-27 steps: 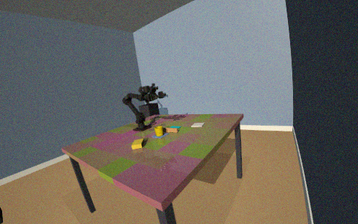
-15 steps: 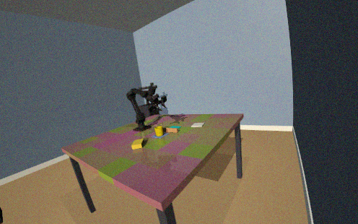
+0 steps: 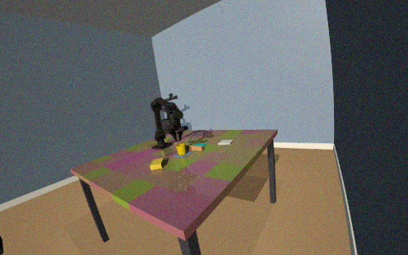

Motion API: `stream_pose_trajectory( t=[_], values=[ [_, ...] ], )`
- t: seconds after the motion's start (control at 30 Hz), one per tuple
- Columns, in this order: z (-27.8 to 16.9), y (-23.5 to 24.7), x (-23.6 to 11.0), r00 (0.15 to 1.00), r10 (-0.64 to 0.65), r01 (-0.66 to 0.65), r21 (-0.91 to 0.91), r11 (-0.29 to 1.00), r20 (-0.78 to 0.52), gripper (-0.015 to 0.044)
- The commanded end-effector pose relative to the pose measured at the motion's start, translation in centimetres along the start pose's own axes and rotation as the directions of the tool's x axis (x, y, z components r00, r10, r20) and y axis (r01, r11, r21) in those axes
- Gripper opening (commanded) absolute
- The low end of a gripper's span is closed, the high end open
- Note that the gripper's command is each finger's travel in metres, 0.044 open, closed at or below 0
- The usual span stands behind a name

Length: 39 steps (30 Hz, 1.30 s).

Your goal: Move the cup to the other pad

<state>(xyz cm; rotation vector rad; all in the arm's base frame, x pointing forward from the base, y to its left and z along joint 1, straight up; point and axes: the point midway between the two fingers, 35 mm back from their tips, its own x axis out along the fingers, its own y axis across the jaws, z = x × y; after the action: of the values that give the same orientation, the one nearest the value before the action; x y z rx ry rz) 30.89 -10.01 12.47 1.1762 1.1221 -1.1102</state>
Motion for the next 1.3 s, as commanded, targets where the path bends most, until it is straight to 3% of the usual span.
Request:
stream_pose_trajectory(
  t=[0.0,1.27],
  values=[
    [0.3,-0.7,0.1,0.996,-0.082,0.085,0.105,0.991,-0.038,0.0166],
    [0.3,-0.9,5.3,0.996,-0.081,0.085,0.105,0.991,-0.037,0.0166]
  ],
)
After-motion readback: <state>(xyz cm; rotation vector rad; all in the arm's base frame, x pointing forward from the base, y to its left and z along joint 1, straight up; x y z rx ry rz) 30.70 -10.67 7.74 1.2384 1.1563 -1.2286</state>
